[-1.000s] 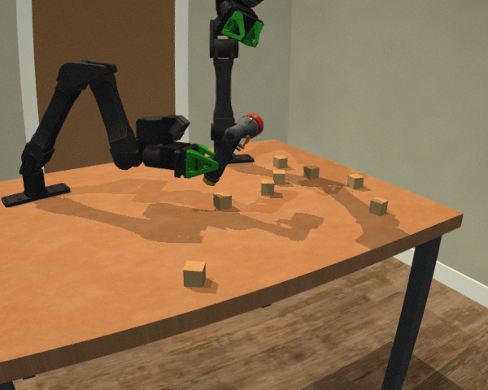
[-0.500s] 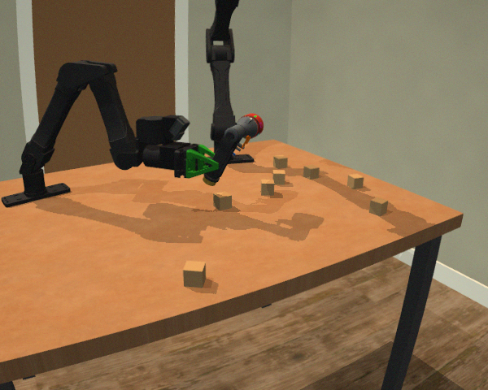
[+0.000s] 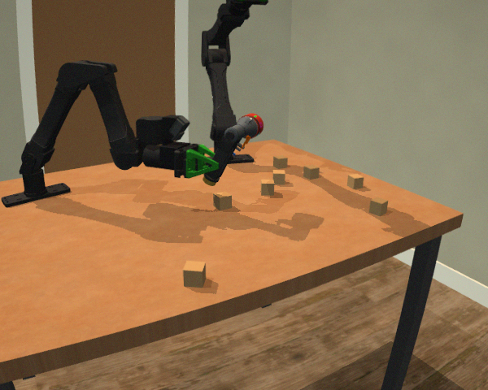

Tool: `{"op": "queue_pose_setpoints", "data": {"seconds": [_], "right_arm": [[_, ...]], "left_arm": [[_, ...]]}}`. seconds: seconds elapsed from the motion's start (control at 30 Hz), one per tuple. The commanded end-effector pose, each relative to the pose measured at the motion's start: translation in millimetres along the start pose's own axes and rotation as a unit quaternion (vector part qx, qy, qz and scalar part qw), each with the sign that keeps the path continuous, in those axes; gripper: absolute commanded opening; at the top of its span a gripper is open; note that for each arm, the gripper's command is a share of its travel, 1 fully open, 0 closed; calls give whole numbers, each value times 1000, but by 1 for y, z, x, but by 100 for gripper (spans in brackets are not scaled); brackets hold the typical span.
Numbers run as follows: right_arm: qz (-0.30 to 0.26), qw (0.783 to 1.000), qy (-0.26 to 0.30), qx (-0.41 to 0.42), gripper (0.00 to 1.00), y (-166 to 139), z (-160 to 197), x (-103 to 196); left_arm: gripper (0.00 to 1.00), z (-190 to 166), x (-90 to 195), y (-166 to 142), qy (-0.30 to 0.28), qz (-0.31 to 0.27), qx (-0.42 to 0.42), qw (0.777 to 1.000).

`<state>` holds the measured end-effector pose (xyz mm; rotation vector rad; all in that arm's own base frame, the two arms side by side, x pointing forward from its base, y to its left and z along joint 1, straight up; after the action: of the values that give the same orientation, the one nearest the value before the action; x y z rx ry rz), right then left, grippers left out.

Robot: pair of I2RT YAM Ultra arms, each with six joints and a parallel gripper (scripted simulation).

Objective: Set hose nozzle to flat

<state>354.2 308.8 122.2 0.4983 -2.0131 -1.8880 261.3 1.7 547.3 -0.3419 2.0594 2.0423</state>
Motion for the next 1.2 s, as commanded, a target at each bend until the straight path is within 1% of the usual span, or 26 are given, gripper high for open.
{"op": "queue_pose_setpoints", "data": {"seconds": [0.0, 0.03, 0.07, 0.13, 0.17, 0.23, 0.27, 0.33, 0.37, 0.43, 0.47, 0.5, 0.57, 0.63, 0.7, 0.73, 0.8, 0.93, 1.07, 1.17], "right_arm": [[-104, 994, -3, -36, 36, 62, 2, -9], [-104, 994, -3, -36, 36, 62, 2, -9], [-104, 994, -3, -36, 36, 62, 2, -9], [-104, 994, -3, -36, 36, 62, 2, -9], [-104, 994, -3, -36, 36, 62, 2, -9], [-104, 994, -3, -36, 36, 62, 2, -9], [-104, 994, -3, -36, 36, 62, 2, -9], [-104, 994, -3, -36, 36, 62, 2, -9], [-104, 994, -3, -36, 36, 62, 2, -9], [-104, 994, -3, -36, 36, 62, 2, -9], [-104, 994, -3, -36, 36, 62, 2, -9], [-104, 994, -3, -36, 36, 62, 2, -9], [-104, 994, -3, -36, 36, 62, 2, -9], [-104, 994, -3, -36, 36, 62, 2, -9], [-104, 994, -3, -36, 36, 62, 2, -9], [-104, 994, -3, -36, 36, 62, 2, -9], [-104, 994, -3, -36, 36, 62, 2, -9], [-104, 994, -3, -36, 36, 62, 2, -9], [-104, 994, -3, -36, 36, 62, 2, -9], [-104, 994, -3, -36, 36, 62, 2, -9]], "left_arm": [[36, -1, -9, -12, -10, -9, 7, 1000], [36, -3, -1, 7, -14, -32, 9, 999], [36, -4, -4, -71, -15, 54, 10, 998], [36, -4, -4, -71, -15, 56, 10, 998], [36, -5, -1, -118, -16, 108, 10, 994], [36, -5, -1, -116, -16, 106, 10, 994], [36, -4, 5, -149, -13, 145, 8, 989], [36, -1, 3, -145, -8, 140, 7, 990], [36, 0, 2, -133, -3, 126, 3, 992], [36, 0, 1, -123, -3, 115, 3, 993], [36, 0, -1, -113, -3, 102, 1, 995], [36, 0, -4, -124, -3, 116, 1, 993], [36, 0, -4, -124, -3, 116, 1, 993], [36, -1, -10, -132, -3, 131, 0, 991], [36, -1, -7, -126, -3, 121, 0, 993], [36, -1, -8, -132, -3, 138, 0, 990], [36, -1, -4, -125, -3, 128, 0, 992], [36, -1, -7, -133, -3, 145, -1, 989], [36, -1, -6, -126, -3, 136, -1, 991], [36, -1, -6, -127, -3, 135, 0, 991]]}}
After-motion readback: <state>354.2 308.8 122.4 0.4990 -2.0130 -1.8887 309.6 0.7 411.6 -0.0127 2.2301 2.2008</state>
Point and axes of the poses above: on each arm, the point where the finger pads meet when closed, its own x axis back along the fingers, its own z axis across the jaws, y = z × x, the point moved 7 cm from there along x, back along the fingers, and after that the axes turned 1 degree about x, right-handed, at the moved point
